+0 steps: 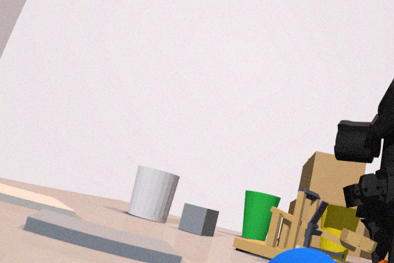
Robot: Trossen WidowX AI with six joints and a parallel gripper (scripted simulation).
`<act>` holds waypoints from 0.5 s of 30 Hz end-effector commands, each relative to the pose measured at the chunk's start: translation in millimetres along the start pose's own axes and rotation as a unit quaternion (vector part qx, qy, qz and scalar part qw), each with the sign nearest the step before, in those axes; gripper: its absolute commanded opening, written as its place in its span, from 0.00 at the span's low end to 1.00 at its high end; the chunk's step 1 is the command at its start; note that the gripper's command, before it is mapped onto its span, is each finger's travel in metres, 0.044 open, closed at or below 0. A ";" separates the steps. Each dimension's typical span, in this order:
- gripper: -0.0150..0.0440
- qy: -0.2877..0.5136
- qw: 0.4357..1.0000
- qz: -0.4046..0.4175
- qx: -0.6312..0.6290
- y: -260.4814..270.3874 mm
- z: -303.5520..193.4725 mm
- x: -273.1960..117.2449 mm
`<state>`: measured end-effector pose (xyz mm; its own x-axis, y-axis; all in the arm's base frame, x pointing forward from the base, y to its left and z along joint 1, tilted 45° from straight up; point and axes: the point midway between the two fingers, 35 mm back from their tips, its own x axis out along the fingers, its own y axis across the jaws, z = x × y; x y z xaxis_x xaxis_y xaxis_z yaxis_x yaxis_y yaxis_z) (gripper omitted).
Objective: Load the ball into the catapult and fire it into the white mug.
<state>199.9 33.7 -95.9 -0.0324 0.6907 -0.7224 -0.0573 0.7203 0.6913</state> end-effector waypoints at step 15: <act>0.47 0.002 1.000 0.004 0.004 1.4 -2.5 8.5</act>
<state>197.0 40.0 -101.1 -0.0376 0.6941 -0.7189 -0.0539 0.7170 0.6950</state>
